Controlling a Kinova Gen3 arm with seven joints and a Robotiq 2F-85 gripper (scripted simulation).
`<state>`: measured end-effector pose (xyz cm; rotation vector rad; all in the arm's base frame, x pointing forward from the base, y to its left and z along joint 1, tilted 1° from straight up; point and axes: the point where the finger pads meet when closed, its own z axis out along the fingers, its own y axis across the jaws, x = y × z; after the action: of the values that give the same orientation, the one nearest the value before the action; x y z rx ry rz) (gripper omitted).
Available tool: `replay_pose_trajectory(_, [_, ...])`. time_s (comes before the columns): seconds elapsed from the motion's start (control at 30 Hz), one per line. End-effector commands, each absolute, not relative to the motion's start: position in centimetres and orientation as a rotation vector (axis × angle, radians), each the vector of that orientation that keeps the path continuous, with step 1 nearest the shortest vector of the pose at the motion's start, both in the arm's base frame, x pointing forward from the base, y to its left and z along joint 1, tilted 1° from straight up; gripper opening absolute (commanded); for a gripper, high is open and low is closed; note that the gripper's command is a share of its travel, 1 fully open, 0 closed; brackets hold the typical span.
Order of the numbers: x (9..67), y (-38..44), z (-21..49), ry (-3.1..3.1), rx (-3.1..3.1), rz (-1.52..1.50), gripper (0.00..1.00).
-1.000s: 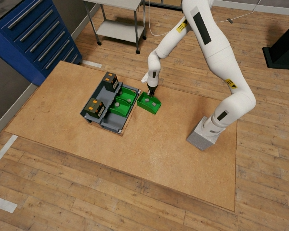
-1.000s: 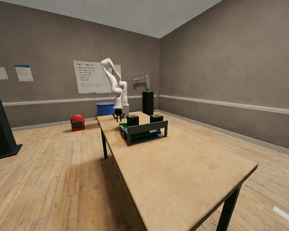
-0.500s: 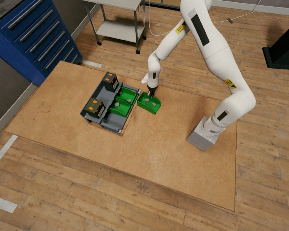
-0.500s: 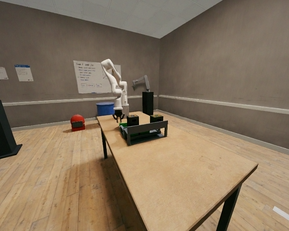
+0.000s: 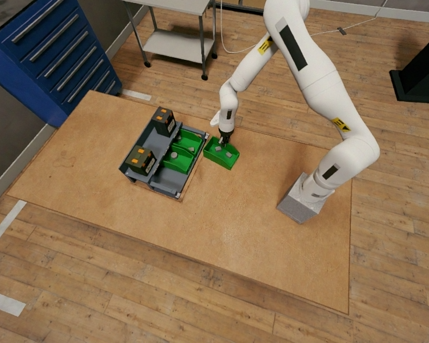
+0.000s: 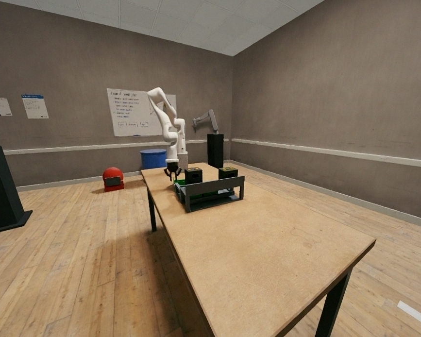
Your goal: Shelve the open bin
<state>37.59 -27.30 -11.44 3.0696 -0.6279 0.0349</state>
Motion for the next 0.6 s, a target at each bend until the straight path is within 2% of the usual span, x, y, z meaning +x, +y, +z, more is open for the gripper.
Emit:
replay_pose_trajectory(0.0, [37.68, -27.26, -11.42, -0.627, 3.070, 0.037, 0.35])
replay_pose_trajectory(0.57, [37.69, -27.27, -12.35, -0.627, 3.070, 0.037, 0.35])
